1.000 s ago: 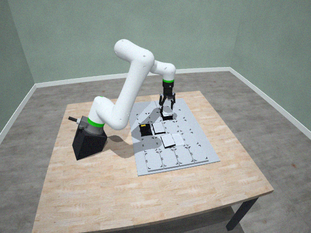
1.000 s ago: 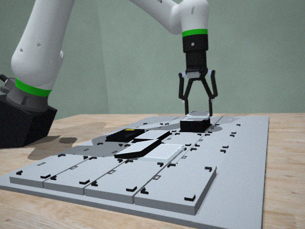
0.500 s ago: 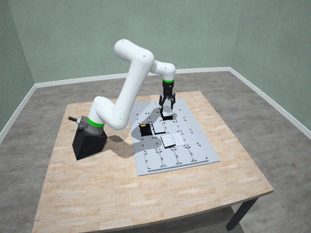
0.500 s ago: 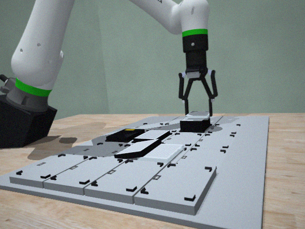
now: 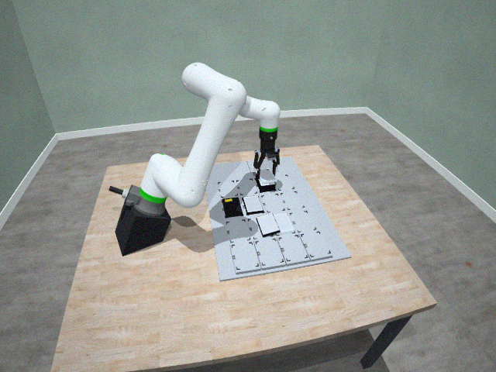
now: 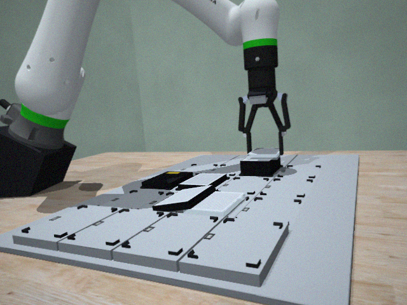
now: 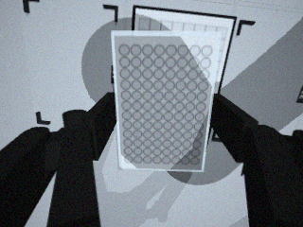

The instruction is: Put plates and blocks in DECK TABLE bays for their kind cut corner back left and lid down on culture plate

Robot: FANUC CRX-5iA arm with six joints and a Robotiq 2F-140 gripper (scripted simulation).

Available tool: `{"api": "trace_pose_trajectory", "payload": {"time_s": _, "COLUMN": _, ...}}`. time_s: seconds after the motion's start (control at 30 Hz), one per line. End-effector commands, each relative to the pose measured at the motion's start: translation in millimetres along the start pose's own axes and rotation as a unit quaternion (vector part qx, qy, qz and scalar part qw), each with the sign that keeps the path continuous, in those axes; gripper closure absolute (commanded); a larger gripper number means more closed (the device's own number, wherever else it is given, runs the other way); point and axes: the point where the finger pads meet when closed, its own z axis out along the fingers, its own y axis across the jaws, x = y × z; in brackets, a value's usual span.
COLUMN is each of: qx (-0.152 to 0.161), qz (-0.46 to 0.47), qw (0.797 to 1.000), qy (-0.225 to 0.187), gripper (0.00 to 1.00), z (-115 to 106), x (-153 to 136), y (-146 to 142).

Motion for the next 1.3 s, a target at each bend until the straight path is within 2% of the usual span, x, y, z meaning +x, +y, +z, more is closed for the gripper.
{"api": "trace_pose_trajectory", "payload": {"time_s": 0.0, "qx": 0.001, "qz": 0.000, "qw": 1.000, "qy": 0.000, "gripper": 0.42, "z": -0.9, "x": -0.2, "y": -0.8}}
{"api": "trace_pose_trajectory", "payload": {"time_s": 0.07, "qx": 0.001, "qz": 0.000, "qw": 1.000, "qy": 0.000, "gripper": 0.43, "z": -0.9, "x": -0.2, "y": -0.8}}
{"api": "trace_pose_trajectory", "payload": {"time_s": 0.1, "qx": 0.001, "qz": 0.000, "qw": 1.000, "qy": 0.000, "gripper": 0.90, "z": -0.9, "x": -0.2, "y": -0.8}}
{"api": "trace_pose_trajectory", "payload": {"time_s": 1.27, "qx": 0.001, "qz": 0.000, "qw": 1.000, "qy": 0.000, "gripper": 0.90, "z": -5.6, "x": -0.2, "y": -0.8}}
